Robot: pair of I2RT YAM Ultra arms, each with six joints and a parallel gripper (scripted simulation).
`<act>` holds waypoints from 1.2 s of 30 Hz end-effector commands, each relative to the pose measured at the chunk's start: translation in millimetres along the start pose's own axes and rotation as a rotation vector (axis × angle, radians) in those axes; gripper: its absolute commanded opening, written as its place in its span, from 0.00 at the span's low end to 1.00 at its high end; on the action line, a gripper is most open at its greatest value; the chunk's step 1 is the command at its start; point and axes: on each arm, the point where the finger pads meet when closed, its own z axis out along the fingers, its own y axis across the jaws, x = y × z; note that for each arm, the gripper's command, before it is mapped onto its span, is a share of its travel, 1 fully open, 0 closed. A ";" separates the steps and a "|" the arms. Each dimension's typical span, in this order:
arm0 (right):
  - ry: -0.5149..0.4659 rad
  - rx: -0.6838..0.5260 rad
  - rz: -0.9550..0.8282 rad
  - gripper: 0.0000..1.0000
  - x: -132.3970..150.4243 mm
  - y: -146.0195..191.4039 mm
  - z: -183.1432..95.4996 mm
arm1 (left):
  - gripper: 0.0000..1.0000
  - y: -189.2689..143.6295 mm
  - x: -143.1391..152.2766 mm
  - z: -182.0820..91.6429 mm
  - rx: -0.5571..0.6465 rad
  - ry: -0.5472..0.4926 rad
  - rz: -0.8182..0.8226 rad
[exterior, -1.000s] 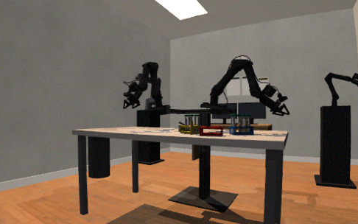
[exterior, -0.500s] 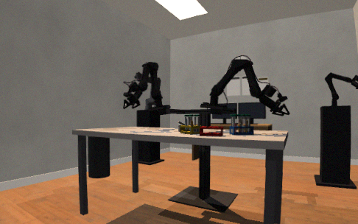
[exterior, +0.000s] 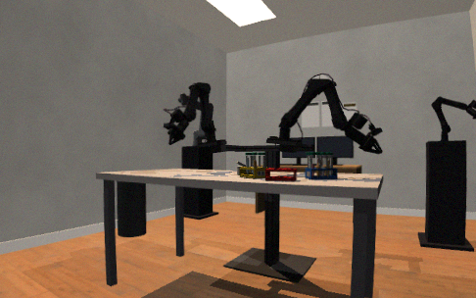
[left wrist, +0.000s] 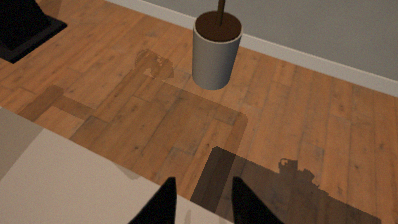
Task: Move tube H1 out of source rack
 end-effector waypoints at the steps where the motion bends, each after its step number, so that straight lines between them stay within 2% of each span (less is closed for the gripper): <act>1: -0.041 0.033 0.023 0.00 -17.9 -15.0 -3.7 | 0.30 -2.1 -9.2 -1.0 0.005 -0.019 -0.009; 4: -0.046 0.042 0.031 0.00 -20.1 -19.3 -4.6 | 0.30 -2.1 -9.2 -1.0 0.005 -0.019 -0.009; 8: -0.070 0.090 0.070 0.00 -30.9 -42.0 -9.7 | 0.30 -2.1 -9.2 -1.0 0.005 -0.019 -0.009; 14: -0.122 0.195 0.148 0.00 -51.0 -91.7 -26.2 | 0.30 -2.1 -9.2 -1.0 0.005 -0.019 -0.009; 19: -0.178 0.313 0.227 0.00 -67.6 -145.7 -52.3 | 0.30 -2.1 -9.2 -1.0 0.005 -0.019 -0.009; 21: -0.178 0.313 0.227 0.00 -67.6 -145.7 -52.3 | 0.30 -2.1 -9.2 -1.0 0.005 -0.019 -0.009; 28: -0.269 0.517 0.341 0.00 -83.8 -230.0 -114.0 | 0.30 -2.1 -9.2 -1.0 0.005 -0.019 -0.009; 36: -0.375 0.783 0.455 0.00 -86.7 -313.7 -218.1 | 0.30 -2.1 -9.2 -1.0 0.005 -0.019 -0.009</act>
